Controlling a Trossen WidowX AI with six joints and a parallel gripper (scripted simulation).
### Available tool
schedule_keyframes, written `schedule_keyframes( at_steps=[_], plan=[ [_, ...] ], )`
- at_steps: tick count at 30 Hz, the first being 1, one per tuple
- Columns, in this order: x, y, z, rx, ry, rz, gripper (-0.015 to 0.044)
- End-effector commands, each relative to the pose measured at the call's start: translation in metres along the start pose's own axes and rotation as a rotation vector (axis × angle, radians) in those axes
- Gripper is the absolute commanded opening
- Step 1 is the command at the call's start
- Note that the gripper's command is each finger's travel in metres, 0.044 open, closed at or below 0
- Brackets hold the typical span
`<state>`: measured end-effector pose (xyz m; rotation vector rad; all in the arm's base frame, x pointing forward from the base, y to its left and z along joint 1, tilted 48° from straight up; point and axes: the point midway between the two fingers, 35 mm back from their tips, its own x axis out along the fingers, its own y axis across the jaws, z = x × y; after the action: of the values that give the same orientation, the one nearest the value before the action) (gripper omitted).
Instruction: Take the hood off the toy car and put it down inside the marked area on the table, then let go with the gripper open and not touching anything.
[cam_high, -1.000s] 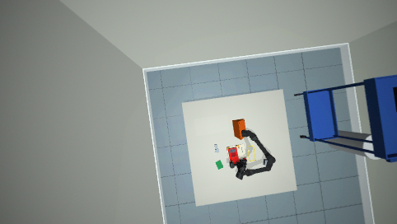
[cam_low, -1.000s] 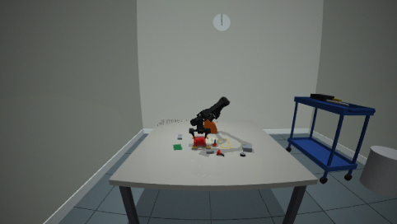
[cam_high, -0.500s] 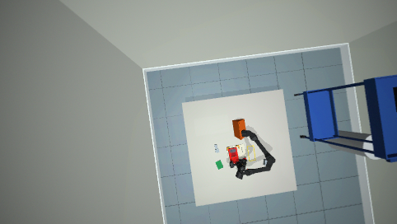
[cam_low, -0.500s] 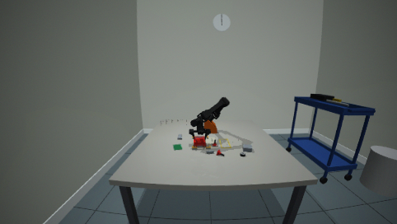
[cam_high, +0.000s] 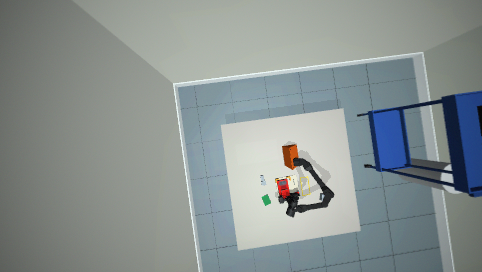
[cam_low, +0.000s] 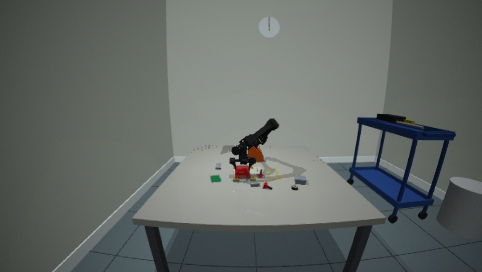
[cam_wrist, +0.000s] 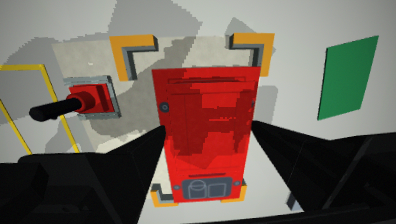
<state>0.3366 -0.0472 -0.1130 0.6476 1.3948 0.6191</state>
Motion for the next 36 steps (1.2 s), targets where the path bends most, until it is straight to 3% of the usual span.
schedule_keyframes(
  at_steps=[1, 4, 8, 17, 27, 36],
  plan=[
    [0.004, 0.000, -0.003, 0.011, 0.007, 0.007, 0.0440],
    [0.004, 0.000, -0.003, 0.011, 0.007, 0.007, 0.0440],
    [0.001, 0.000, -0.001, 0.001, 0.002, 0.001, 0.0335],
    [0.001, 0.000, -0.001, 0.001, 0.002, 0.001, 0.0275],
    [-0.004, 0.000, 0.000, 0.001, 0.002, 0.000, 0.0012],
    [-0.009, 0.000, 0.000, 0.001, 0.002, 0.000, 0.0000]
  ],
)
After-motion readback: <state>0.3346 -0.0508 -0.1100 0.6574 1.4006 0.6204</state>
